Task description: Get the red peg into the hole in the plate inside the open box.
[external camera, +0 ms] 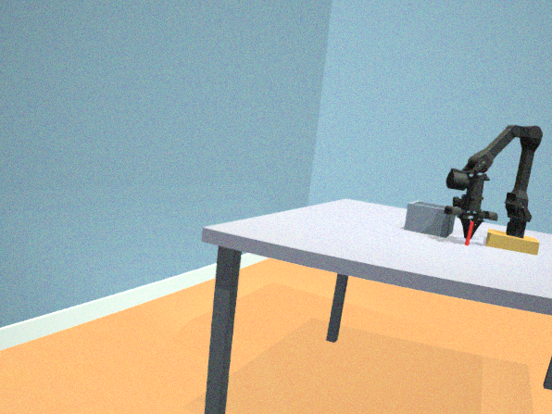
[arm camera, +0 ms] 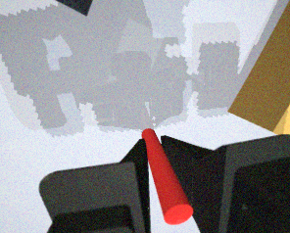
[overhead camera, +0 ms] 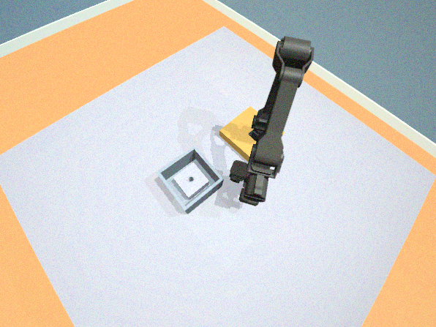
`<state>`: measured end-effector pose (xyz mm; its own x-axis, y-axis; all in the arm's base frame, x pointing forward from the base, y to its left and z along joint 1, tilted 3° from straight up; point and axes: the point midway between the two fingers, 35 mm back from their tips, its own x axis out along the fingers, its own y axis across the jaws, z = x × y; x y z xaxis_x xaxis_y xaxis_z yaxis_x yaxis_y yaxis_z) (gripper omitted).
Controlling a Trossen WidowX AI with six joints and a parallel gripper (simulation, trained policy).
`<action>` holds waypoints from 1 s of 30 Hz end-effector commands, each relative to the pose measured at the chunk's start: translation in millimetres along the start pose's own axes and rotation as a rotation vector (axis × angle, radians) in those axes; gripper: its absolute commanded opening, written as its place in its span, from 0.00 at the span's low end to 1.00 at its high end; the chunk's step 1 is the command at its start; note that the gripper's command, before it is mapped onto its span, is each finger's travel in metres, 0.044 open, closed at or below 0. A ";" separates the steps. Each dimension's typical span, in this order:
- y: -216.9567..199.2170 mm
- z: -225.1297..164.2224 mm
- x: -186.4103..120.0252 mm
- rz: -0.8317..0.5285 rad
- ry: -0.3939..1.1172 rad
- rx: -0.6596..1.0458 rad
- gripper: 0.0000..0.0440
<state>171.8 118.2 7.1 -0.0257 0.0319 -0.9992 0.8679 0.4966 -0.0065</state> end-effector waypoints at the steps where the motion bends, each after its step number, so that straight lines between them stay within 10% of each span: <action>1: 8.5 6.2 -13.2 0.047 -0.035 -0.030 0.00; 30: 40.5 70.2 -114.8 0.190 -0.270 -0.165 0.00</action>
<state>233.5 80.5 102.6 0.2394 -0.0730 -0.9682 0.7595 0.6353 0.1399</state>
